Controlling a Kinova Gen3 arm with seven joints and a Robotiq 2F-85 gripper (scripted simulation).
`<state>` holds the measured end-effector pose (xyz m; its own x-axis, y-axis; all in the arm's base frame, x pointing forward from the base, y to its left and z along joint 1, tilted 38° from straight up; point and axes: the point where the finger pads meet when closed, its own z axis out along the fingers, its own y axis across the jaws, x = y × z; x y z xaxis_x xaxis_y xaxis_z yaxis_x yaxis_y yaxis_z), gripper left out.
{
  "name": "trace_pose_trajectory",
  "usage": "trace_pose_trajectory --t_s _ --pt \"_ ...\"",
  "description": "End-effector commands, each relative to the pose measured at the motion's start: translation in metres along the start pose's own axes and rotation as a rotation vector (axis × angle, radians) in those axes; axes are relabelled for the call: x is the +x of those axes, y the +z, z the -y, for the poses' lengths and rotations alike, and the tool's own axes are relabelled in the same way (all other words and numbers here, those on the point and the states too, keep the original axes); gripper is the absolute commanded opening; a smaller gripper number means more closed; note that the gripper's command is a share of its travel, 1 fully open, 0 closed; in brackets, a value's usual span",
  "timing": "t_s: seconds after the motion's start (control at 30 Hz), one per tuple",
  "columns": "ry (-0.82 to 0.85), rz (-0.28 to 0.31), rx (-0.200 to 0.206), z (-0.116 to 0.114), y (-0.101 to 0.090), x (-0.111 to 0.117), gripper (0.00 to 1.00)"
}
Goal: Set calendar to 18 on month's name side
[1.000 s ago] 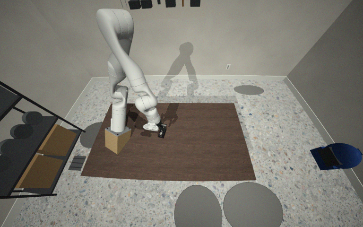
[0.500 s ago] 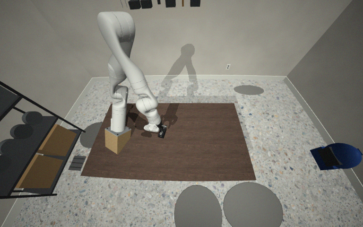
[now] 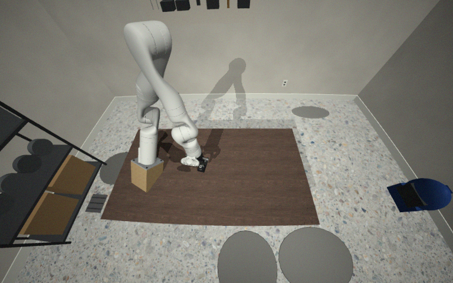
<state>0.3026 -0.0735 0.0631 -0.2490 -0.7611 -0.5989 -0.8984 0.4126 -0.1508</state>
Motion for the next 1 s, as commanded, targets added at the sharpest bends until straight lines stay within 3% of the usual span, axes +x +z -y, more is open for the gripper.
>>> trace_pose_trajectory --t_s 0.0,0.4,0.97 --pt "0.001 0.006 -0.005 -0.001 0.005 -0.001 0.48" --pt "0.001 0.006 -0.005 -0.001 0.016 -0.001 0.48" --pt "0.001 0.006 -0.005 -0.002 0.017 -0.001 0.48"
